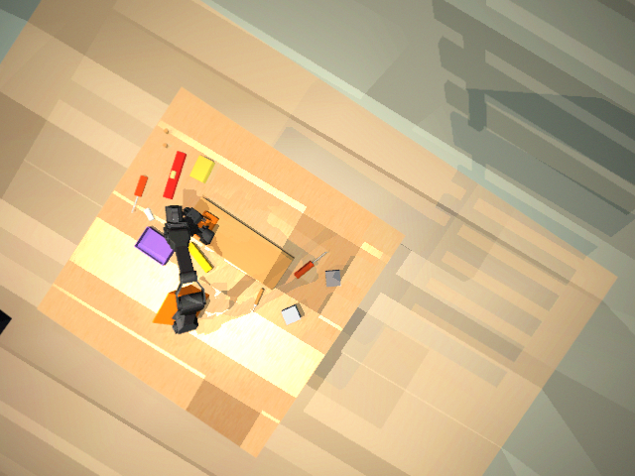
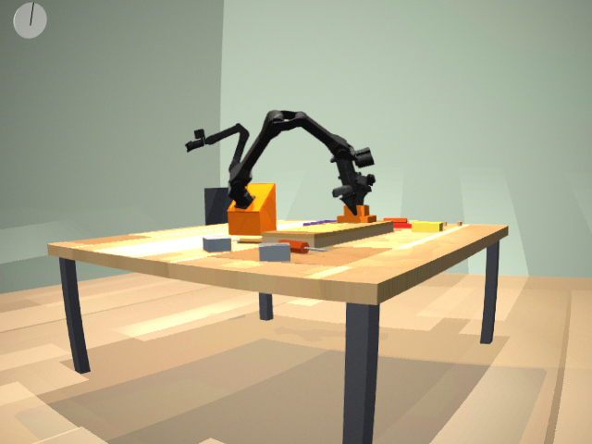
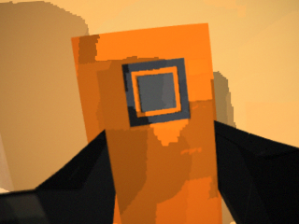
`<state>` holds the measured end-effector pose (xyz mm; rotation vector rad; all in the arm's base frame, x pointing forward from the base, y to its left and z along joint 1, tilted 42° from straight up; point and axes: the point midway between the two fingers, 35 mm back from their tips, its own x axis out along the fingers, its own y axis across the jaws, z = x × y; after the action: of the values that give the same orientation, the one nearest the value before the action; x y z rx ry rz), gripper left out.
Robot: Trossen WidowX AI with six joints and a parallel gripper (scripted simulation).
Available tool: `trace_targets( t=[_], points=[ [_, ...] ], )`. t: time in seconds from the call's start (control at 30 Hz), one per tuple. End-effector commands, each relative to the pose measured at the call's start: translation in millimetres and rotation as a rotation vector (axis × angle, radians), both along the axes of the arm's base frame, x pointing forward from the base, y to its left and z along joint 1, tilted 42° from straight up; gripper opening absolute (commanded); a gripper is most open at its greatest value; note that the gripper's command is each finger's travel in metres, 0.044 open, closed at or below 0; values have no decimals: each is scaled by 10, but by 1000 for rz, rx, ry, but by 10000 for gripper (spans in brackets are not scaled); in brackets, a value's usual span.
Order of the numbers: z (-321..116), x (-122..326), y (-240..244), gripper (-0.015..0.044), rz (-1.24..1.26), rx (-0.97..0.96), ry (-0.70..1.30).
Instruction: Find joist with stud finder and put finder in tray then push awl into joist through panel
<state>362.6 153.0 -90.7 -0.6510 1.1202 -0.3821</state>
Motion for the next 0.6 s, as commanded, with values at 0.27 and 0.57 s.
trace_targets(
  t=[0.27,0.57],
  points=[
    [140,16,-177,0,-5,-6,-3],
    [233,21,-285,0,-5,-7,-3]
  ],
)
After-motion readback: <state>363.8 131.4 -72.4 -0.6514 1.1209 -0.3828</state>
